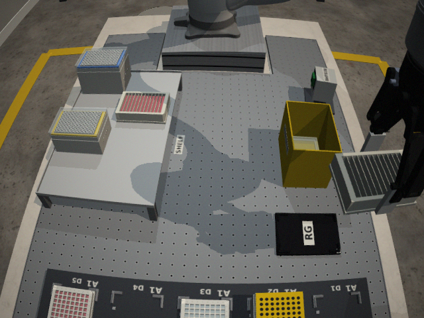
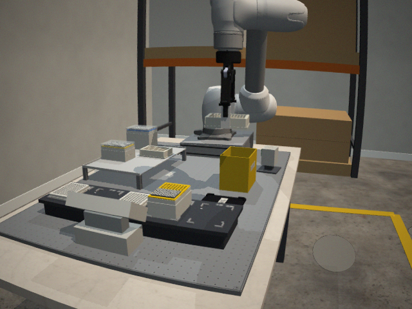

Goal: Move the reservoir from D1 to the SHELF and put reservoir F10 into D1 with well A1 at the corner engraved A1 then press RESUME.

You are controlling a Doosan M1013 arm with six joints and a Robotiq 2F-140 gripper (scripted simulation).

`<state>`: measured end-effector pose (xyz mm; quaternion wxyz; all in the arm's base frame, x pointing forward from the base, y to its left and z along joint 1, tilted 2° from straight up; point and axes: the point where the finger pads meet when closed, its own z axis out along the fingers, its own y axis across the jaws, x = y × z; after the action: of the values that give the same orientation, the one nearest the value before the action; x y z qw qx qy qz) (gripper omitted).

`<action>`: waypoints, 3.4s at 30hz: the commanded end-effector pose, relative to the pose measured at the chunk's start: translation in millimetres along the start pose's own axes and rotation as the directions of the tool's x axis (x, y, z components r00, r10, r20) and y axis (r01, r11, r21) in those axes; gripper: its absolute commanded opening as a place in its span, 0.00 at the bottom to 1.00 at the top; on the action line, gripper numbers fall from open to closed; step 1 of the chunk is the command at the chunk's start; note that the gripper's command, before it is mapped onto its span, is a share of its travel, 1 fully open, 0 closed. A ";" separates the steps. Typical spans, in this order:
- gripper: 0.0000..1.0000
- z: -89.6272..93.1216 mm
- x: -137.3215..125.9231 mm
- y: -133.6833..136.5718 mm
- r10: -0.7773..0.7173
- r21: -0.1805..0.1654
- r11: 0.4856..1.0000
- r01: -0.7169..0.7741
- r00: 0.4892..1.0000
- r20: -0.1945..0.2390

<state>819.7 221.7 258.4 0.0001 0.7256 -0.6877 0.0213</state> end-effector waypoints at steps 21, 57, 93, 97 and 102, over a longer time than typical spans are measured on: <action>0.00 -0.2 7.0 0.8 0.152 0.000 0.988 -0.152 0.988 0.000; 0.00 -0.2 81.2 8.6 0.152 0.000 0.988 -0.152 0.988 0.000; 0.00 -0.2 155.5 16.3 0.152 0.000 0.988 -0.152 0.988 0.000; 0.00 -0.2 164.8 17.3 0.152 0.000 0.988 -0.152 0.988 0.000; 0.00 -0.2 171.7 18.0 0.152 0.000 0.988 -0.152 0.988 0.000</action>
<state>811.1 54.1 263.0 -0.0015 0.6710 -0.7411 0.0212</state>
